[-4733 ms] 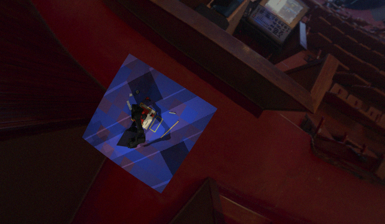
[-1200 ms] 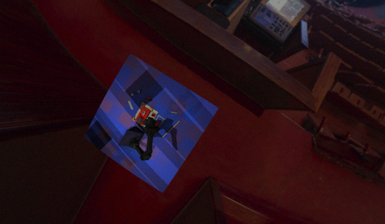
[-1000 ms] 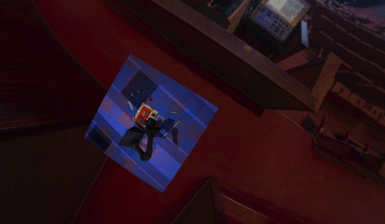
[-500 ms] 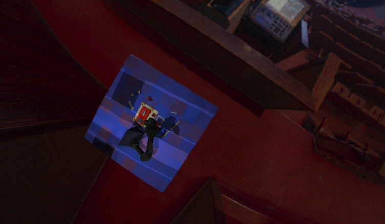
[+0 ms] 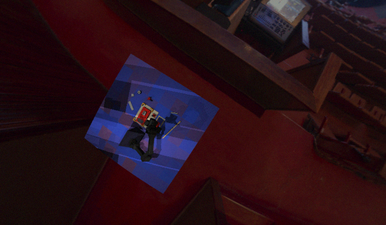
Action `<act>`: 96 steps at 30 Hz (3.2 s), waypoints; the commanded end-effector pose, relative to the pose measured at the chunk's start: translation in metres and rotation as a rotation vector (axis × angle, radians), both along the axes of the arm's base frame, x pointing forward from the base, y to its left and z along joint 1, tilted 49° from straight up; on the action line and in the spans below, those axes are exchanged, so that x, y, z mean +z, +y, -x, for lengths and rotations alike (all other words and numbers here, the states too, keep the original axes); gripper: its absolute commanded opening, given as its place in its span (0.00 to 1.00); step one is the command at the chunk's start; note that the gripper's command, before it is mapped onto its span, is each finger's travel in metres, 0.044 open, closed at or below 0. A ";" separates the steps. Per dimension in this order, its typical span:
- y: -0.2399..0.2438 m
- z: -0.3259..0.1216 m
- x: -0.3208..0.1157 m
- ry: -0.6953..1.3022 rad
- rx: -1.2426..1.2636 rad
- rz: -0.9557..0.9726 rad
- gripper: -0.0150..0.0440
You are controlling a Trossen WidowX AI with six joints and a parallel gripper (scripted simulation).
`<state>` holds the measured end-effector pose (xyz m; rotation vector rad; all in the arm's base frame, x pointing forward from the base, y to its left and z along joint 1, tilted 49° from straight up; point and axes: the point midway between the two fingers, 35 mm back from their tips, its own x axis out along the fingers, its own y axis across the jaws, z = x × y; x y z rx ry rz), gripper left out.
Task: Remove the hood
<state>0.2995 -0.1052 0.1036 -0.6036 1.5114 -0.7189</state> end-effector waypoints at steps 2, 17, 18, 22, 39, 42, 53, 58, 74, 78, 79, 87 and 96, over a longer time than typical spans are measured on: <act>-0.002 0.001 -0.003 0.007 0.006 0.004 0.25; -0.010 0.001 -0.009 0.007 0.006 0.003 0.25; -0.010 0.001 -0.010 0.007 0.006 0.003 0.25; -0.012 0.001 -0.011 0.007 0.006 0.003 0.25; -0.020 0.002 -0.018 0.007 0.007 0.004 0.25; -0.021 0.002 -0.020 0.007 0.007 0.004 0.25; -0.027 0.003 -0.024 0.007 0.006 0.005 0.25; -0.029 0.003 -0.026 0.007 0.006 0.005 0.25; -0.037 0.005 -0.032 0.007 0.006 0.008 0.25; -0.039 0.005 -0.033 0.007 0.006 0.008 0.25; -0.039 0.005 -0.034 0.007 0.006 0.008 0.25; -0.043 0.006 -0.036 0.007 0.006 0.010 0.25; -0.046 0.007 -0.039 0.008 0.006 0.011 0.25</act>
